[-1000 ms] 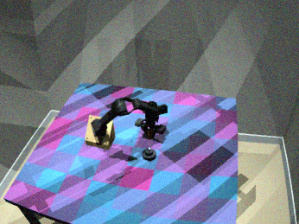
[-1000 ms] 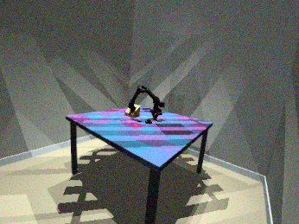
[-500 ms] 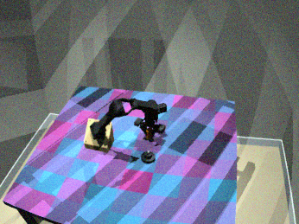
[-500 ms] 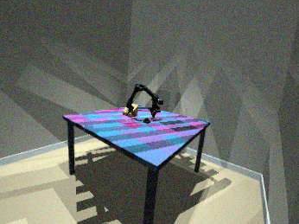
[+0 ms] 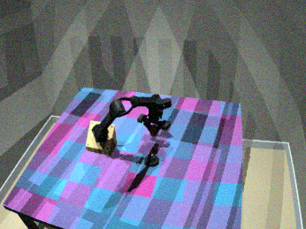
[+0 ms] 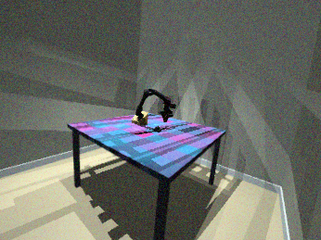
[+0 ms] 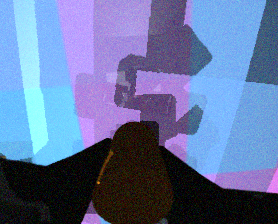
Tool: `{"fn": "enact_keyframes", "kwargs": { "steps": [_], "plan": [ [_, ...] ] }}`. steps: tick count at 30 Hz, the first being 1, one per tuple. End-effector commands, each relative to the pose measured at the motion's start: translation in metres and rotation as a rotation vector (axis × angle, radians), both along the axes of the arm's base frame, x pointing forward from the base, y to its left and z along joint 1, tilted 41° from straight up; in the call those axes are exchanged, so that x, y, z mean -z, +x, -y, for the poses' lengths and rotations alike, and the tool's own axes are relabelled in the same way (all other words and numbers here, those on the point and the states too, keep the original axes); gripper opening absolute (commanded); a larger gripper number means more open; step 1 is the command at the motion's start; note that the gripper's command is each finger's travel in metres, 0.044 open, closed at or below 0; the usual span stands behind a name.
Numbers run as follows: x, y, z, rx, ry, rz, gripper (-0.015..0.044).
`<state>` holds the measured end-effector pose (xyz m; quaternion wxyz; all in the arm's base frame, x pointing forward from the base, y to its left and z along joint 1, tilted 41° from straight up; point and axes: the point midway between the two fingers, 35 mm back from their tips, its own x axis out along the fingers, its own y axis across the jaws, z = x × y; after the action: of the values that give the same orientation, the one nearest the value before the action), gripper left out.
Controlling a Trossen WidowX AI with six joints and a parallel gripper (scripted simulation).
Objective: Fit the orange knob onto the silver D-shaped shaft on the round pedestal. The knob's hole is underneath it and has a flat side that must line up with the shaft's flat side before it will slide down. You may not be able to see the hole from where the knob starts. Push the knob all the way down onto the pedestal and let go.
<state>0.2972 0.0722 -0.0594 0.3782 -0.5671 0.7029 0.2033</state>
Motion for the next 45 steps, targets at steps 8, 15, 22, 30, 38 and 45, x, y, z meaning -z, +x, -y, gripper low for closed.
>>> {"fn": "enact_keyframes", "kwargs": {
  "steps": [8, 15, 22, 30, 38, 45],
  "plan": [
    [-0.030, 0.005, -0.026, -0.003, 0.011, 0.013, 0.0000],
    [-0.047, 0.005, -0.041, -0.004, 0.008, 0.009, 0.0000],
    [-0.053, 0.004, -0.045, -0.004, 0.007, 0.008, 0.0000],
    [-0.063, 0.011, -0.023, -0.007, 0.014, 0.008, 0.0000],
    [-0.073, 0.017, 0.001, -0.009, 0.019, 0.009, 0.0000],
    [-0.082, 0.020, 0.022, -0.010, 0.020, 0.009, 0.0000]
  ]
}}
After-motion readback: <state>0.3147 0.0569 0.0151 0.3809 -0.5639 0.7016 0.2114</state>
